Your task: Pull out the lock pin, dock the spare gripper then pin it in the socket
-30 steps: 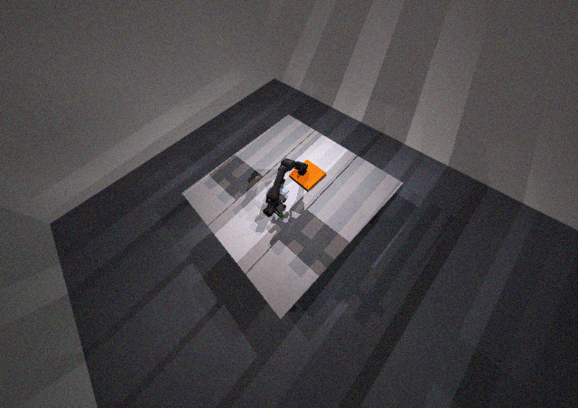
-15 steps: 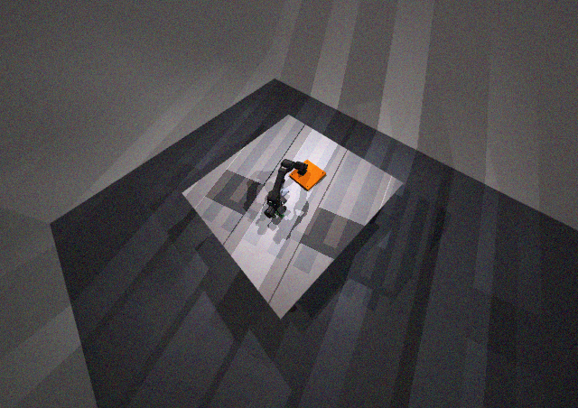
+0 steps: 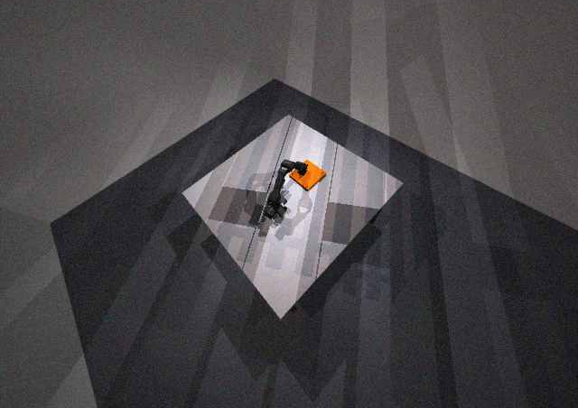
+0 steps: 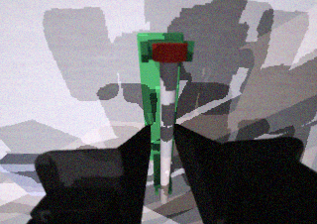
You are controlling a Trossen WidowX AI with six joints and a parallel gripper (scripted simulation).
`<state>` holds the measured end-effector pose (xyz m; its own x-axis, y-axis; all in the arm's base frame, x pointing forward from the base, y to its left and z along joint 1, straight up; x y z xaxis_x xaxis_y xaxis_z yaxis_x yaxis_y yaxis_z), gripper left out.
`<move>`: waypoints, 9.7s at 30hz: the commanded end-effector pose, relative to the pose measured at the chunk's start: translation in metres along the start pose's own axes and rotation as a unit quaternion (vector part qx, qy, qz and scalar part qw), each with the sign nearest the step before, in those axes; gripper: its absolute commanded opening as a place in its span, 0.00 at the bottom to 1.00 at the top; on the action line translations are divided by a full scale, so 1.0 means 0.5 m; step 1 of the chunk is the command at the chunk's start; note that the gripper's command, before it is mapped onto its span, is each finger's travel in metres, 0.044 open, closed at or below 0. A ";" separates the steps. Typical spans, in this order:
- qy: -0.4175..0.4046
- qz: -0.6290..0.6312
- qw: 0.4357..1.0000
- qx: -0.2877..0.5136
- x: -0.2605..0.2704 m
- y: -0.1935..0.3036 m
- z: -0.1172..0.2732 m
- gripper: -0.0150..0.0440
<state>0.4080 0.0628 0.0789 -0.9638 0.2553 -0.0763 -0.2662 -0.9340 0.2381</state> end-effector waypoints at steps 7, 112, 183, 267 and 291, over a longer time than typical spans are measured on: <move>-0.001 0.000 1.000 -0.002 0.001 -0.001 -0.002 0.25; -0.012 -0.017 1.000 -0.003 0.228 0.011 0.074 0.25; -0.019 -0.015 1.000 -0.002 0.210 0.102 0.056 0.25; -0.029 0.000 1.000 0.007 0.221 0.066 0.215 0.59; -0.027 0.002 1.000 0.008 0.221 0.068 0.215 1.00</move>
<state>0.2912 0.0861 0.1828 -0.9631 0.2682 -0.0218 -0.2647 -0.9297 0.2560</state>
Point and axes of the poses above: the point midway between the two fingers, 35 mm back from their tips, its own z axis back along the fingers, its own x axis across the jaws, y = z × x, the point moved 5 cm from there along z, back along the fingers, and after that the axes turned 10 degrees about -z, right-handed, at the moved point
